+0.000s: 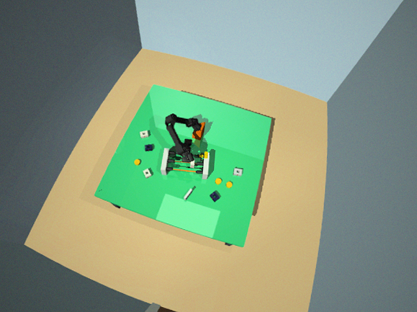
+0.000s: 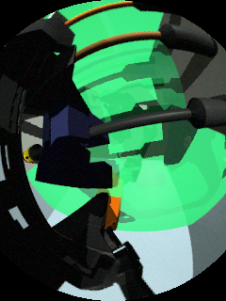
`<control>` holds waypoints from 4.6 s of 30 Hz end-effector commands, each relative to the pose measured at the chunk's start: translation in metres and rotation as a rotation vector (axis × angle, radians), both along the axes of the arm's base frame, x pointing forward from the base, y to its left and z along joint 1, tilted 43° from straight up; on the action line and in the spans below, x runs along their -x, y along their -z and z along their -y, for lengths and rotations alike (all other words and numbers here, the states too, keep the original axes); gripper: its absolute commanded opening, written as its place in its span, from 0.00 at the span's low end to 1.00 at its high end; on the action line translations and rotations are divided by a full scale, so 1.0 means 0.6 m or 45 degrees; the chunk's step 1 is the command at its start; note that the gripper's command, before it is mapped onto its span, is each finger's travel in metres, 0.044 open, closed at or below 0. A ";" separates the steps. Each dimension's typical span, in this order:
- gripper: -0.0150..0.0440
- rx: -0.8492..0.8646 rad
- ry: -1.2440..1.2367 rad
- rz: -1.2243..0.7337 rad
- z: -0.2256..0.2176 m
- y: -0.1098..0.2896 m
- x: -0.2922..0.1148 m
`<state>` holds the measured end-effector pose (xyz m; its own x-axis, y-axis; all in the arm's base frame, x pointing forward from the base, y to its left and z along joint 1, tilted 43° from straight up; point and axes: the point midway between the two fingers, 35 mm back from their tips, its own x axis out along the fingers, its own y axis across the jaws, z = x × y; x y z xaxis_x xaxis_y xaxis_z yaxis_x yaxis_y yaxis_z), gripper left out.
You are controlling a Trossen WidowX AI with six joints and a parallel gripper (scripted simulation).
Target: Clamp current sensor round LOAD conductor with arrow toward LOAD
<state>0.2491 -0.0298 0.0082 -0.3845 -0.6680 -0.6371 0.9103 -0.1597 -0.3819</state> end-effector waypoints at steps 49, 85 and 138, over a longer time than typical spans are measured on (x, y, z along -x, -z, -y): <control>0.25 0.000 0.000 0.000 0.000 0.000 0.000; 0.25 0.000 0.000 0.000 0.000 0.000 0.000; 0.25 -0.074 -0.260 0.305 0.013 -0.025 -0.044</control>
